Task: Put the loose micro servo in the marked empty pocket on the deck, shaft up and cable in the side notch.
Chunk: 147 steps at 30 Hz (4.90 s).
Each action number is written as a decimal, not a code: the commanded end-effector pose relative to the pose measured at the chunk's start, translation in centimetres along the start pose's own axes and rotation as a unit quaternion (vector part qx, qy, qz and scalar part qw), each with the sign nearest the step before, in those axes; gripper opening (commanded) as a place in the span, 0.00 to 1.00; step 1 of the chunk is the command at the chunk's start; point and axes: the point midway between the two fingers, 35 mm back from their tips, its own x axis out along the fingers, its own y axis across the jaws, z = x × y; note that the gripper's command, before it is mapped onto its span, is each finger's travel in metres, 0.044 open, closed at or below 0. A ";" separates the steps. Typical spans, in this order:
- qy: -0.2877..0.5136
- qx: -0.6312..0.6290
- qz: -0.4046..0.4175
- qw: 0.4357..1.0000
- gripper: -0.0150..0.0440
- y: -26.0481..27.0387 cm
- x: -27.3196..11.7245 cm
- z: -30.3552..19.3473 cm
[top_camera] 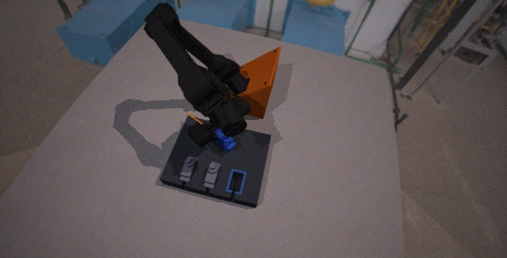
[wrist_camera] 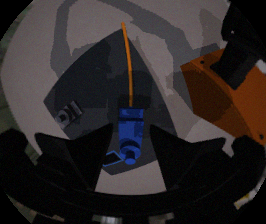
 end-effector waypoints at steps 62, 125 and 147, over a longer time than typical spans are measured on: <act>0.002 -0.112 0.002 0.994 0.25 -2.5 -3.0 -8.0; -0.001 -0.882 0.003 0.472 0.25 -2.2 -3.0 -8.2; -0.001 -0.881 0.005 0.474 0.25 4.6 -3.2 -12.7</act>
